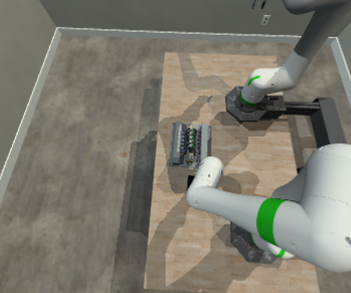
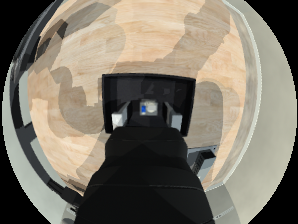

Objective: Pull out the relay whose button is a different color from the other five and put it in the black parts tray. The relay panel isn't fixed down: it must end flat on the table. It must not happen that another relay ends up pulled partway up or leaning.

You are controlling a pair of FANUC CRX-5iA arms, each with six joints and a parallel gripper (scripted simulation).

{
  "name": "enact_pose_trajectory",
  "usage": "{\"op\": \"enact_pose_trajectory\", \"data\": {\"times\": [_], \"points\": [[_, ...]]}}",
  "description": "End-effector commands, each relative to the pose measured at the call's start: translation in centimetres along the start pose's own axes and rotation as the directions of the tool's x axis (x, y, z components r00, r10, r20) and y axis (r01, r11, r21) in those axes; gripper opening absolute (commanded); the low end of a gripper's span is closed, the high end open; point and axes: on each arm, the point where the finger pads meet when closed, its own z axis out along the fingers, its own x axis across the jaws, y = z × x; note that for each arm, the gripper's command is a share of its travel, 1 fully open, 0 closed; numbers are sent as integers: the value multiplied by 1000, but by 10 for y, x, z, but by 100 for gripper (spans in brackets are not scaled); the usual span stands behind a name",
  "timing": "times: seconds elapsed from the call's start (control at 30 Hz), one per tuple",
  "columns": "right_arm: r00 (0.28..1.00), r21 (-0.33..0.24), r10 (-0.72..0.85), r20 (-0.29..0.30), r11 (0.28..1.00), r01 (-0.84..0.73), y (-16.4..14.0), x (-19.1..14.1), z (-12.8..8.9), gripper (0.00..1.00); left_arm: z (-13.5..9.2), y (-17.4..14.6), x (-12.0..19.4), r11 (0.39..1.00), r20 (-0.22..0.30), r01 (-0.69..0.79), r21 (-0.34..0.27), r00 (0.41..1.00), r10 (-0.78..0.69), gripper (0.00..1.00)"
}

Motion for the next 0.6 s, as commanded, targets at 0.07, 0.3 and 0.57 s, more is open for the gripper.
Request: {"op": "enact_pose_trajectory", "data": {"times": [0.07,0.3,0.57], "points": [[1000,-2,0,0,1000,0,0,0,-1,100,-3,0,1,1000,-1,0,-1,1000,0,98],[1000,-2,0,0,1000,0,0,0,-1,100,-6,0,1,1000,-1,0,-1,1000,0,98],[1000,-2,0,0,1000,0,0,0,-1,100,-9,0,1,1000,-1,0,-1,1000,0,98]]}}
